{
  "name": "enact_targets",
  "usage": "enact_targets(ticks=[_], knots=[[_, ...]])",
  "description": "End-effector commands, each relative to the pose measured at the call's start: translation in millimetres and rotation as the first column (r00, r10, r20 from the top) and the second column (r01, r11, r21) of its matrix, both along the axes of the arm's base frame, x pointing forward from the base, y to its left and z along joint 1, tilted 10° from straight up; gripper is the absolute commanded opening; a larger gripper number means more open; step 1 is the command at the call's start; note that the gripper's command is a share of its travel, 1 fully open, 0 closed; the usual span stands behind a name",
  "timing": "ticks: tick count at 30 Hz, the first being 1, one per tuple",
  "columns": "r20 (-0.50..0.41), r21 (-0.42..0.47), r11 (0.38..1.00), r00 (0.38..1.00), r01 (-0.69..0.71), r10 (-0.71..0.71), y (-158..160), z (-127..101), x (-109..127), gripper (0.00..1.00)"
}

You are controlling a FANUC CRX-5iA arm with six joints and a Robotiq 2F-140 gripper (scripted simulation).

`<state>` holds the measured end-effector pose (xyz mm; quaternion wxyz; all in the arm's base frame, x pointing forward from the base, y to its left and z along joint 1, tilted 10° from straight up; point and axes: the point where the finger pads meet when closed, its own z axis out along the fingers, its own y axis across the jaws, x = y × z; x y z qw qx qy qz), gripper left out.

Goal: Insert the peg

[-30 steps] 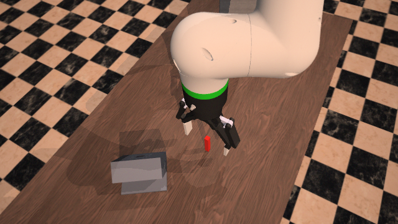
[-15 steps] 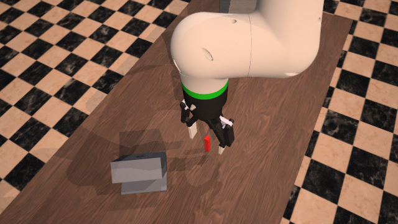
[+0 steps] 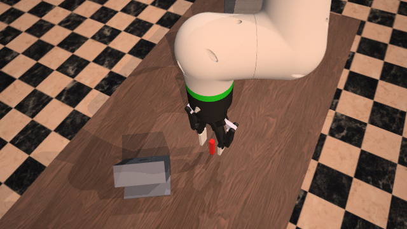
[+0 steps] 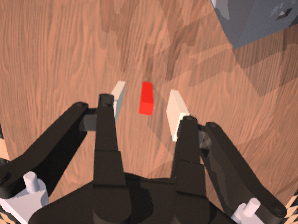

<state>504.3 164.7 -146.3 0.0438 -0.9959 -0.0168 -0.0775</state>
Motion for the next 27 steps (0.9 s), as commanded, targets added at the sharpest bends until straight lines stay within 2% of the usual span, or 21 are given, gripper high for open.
enact_targets(ticks=[1,16,18,22,24,27], knots=[[0.0,0.0,1.0,1.0,0.0,0.0,0.0,0.1,0.2,0.34],[0.0,0.0,1.0,1.0,0.0,0.0,0.0,0.1,0.2,0.07],[0.0,0.0,1.0,1.0,0.0,0.0,0.0,0.1,0.2,0.07],[0.0,0.0,1.0,1.0,0.0,0.0,0.0,0.1,0.2,0.0],[0.0,0.0,1.0,1.0,0.0,0.0,-0.4,5.4,-0.6,0.0],[0.0,0.0,1.0,1.0,0.0,0.0,-2.2,25.2,-3.5,0.0]])
